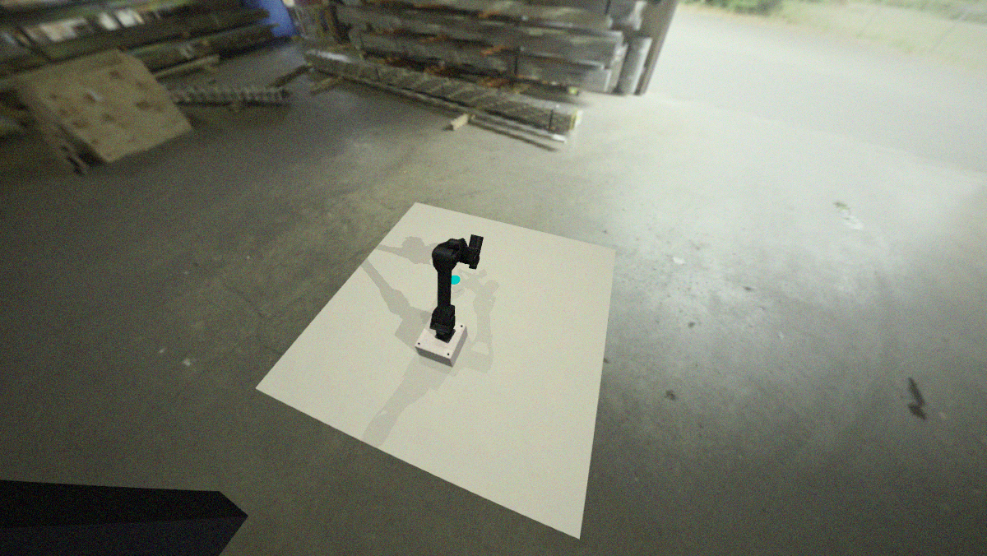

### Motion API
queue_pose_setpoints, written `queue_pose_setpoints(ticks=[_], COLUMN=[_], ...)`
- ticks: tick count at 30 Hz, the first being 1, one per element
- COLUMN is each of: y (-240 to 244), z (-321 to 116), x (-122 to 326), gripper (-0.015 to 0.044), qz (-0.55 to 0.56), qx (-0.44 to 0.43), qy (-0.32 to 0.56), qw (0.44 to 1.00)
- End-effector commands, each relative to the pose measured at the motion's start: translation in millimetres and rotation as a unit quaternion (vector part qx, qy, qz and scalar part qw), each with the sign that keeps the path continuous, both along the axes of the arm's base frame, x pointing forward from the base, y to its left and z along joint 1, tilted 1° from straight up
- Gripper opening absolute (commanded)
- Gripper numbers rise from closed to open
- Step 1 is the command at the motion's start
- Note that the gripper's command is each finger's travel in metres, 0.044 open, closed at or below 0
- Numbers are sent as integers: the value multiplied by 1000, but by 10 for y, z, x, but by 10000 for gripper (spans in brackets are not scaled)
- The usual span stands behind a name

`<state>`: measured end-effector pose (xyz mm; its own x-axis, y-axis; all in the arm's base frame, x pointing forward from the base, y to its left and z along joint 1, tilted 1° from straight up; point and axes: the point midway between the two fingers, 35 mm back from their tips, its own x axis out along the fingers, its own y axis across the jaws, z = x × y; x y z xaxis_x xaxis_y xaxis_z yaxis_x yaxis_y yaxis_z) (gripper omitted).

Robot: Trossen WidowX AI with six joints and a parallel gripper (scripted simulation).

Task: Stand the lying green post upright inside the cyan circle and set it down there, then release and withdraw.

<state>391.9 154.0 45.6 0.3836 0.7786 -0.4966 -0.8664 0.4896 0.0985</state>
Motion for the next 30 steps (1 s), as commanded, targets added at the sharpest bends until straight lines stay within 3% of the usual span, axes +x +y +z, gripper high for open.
queue_pose_setpoints(ticks=[1, 30], y=[-17, -128], z=[-6, 82], x=[-30, -173], gripper=[23, 23], qz=[2, 19], qx=[13, 81], qy=[-2, -45], qw=[1000, 996])
